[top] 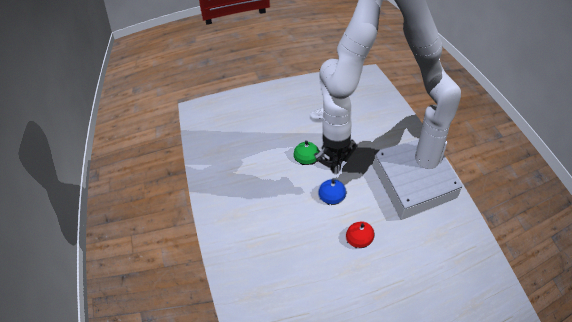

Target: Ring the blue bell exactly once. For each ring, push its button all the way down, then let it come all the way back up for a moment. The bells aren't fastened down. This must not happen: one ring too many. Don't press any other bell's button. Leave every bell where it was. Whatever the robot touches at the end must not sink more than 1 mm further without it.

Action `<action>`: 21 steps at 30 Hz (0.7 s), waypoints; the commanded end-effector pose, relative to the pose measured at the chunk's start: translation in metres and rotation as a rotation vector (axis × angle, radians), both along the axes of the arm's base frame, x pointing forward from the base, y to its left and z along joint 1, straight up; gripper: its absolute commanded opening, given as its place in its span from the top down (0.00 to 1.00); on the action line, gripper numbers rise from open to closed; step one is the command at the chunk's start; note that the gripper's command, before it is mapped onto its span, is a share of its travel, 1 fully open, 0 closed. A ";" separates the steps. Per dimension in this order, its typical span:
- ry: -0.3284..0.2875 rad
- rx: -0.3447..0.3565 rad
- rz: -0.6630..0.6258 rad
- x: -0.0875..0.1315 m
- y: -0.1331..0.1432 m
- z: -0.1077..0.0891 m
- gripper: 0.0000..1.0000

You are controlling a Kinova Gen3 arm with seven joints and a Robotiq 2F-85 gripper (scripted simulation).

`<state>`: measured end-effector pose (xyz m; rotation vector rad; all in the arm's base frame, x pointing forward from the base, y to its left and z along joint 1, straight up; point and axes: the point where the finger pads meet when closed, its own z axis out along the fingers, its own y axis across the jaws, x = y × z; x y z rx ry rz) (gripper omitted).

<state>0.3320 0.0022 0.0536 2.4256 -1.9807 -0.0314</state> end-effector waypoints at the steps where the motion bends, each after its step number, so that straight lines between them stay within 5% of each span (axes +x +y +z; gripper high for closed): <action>1: -0.019 0.002 0.002 0.005 0.001 0.012 1.00; 21: -0.019 0.002 0.002 0.005 0.001 0.031 1.00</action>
